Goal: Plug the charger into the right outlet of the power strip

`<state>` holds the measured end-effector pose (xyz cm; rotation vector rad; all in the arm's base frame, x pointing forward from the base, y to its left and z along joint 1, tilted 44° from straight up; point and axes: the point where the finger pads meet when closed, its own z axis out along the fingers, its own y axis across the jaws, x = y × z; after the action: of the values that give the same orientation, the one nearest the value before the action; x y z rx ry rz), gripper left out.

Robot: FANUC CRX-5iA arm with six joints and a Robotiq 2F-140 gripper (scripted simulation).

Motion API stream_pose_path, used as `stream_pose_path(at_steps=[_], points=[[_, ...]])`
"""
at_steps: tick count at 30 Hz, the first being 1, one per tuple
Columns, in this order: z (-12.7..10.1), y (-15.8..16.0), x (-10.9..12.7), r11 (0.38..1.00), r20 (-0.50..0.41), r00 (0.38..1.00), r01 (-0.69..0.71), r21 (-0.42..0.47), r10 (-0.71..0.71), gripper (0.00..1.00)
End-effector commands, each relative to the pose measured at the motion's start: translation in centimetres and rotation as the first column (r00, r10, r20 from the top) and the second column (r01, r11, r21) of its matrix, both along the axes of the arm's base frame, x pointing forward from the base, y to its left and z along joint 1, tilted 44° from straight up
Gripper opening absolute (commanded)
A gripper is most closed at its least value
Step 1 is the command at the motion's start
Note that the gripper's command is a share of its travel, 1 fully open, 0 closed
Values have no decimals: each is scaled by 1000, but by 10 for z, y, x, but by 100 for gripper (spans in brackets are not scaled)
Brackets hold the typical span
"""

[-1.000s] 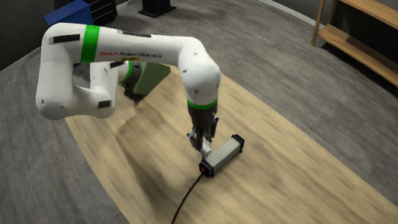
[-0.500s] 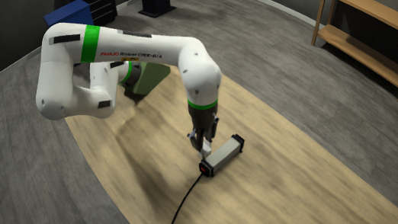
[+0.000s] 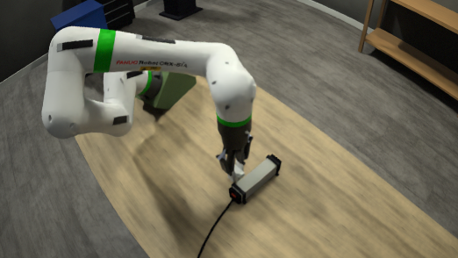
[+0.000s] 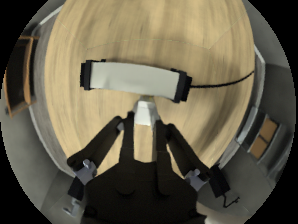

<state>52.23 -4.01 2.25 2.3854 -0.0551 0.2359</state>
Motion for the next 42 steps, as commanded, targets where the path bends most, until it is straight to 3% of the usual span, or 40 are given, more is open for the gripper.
stream_pose_path(at_steps=[1,42], points=[[1,1,1,1000,1,1000,-1,0,1,10],[3,1,13,1000,1,1000,-1,0,1,10]])
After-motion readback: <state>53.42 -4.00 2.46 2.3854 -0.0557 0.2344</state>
